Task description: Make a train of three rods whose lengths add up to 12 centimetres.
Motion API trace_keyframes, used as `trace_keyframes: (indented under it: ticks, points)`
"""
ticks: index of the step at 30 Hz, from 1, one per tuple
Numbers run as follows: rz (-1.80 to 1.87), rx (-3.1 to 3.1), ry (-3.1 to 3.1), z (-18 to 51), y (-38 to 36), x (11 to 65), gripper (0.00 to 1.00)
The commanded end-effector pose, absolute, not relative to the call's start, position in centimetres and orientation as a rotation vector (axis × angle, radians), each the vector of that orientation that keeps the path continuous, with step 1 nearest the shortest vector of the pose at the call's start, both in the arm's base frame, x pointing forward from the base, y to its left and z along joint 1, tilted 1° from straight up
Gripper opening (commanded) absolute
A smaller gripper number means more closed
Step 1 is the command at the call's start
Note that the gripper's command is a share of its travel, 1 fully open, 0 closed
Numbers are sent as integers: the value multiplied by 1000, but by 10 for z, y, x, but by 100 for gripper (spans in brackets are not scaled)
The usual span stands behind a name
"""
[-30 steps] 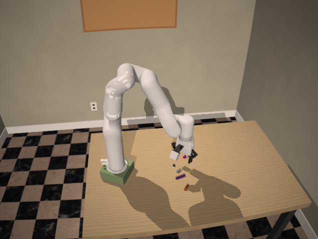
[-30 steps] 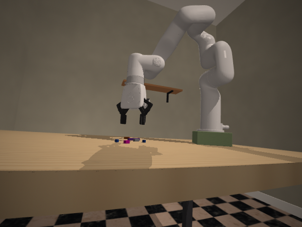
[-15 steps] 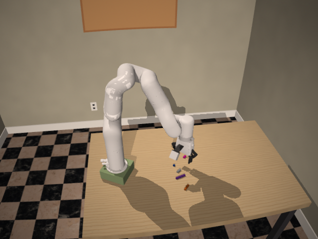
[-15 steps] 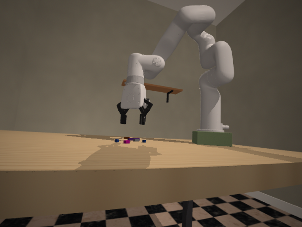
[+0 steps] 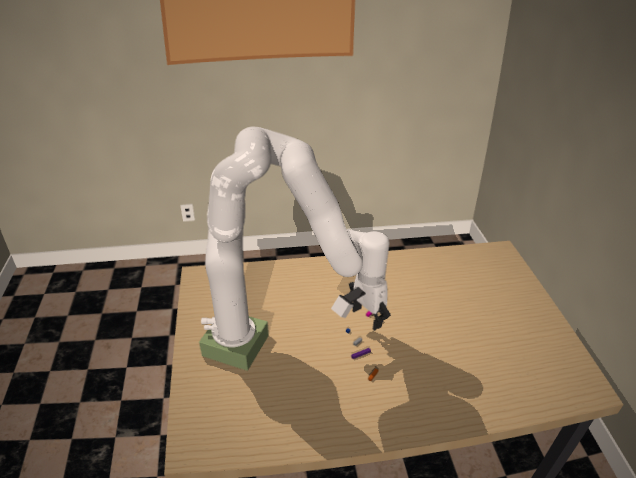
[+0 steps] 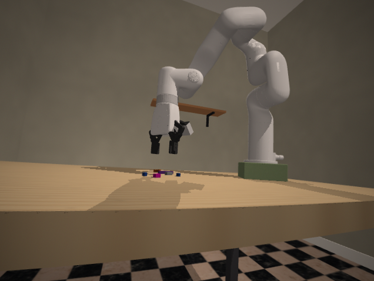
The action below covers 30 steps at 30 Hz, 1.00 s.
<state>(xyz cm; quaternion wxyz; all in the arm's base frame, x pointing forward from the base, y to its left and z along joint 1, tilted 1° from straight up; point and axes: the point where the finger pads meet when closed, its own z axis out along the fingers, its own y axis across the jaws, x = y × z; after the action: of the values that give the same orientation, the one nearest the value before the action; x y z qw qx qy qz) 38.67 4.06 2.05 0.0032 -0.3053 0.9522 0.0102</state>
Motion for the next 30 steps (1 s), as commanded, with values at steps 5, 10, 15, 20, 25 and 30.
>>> trace_keyframes:
  ticks: [5, 10, 15, 20, 25, 30]
  points:
    - [16, -446, 3104, 22, 37, 389, 100]
    - [17, -190, 3131, 22, 35, 389, 100]
    - [17, 126, 3135, 22, 32, 389, 100]
    - [18, 449, 3107, 22, 30, 390, 100]
    - [18, 708, 3059, 22, 28, 390, 100]
    - [18, 1008, 2975, 22, 25, 390, 100]
